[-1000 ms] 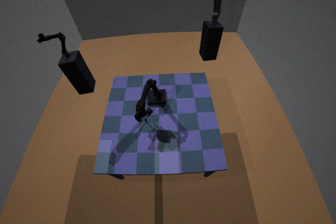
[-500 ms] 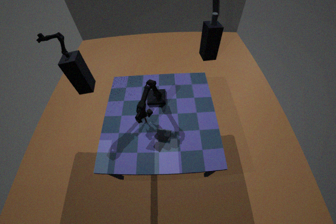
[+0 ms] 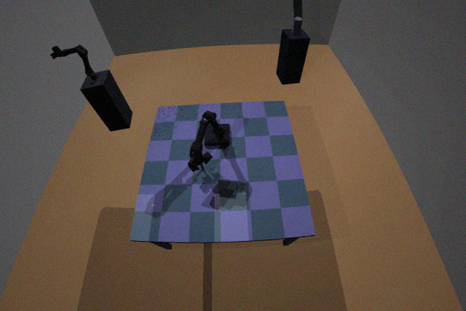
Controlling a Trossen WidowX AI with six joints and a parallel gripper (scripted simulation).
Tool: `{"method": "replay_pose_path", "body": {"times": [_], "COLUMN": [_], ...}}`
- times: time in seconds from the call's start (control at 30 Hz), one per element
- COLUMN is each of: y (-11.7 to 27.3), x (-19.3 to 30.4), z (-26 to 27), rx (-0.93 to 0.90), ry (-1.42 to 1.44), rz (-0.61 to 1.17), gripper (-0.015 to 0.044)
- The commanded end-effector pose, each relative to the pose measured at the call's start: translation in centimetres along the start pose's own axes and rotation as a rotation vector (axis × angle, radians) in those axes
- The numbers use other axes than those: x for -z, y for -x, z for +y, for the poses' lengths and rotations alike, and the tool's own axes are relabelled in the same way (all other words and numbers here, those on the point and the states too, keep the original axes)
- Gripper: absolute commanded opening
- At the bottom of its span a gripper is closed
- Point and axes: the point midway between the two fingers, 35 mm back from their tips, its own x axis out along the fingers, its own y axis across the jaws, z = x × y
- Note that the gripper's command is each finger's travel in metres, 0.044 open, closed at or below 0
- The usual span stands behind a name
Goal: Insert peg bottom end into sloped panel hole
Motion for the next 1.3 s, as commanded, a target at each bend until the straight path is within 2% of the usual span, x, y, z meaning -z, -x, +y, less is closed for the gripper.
{"method": "replay_pose_path", "body": {"times": [0.0,0.27,0.37,0.6,1.27], "y": [0.1,0.1,0.1,0.7,8.0], "x": [0.0,0.0,0.0,0.0,0.2], "z": [0.0,0.0,0.0,0.1,0.1], "rx": [-0.002,-0.002,-0.002,-0.002,0.001], "ry": [0.0,0.0,0.0,0.0,-0.003], "rz": [0.001,0.001,0.001,0.0,-0.004], "gripper": [0.023,0.002,0.0,0.0,0.0]}}
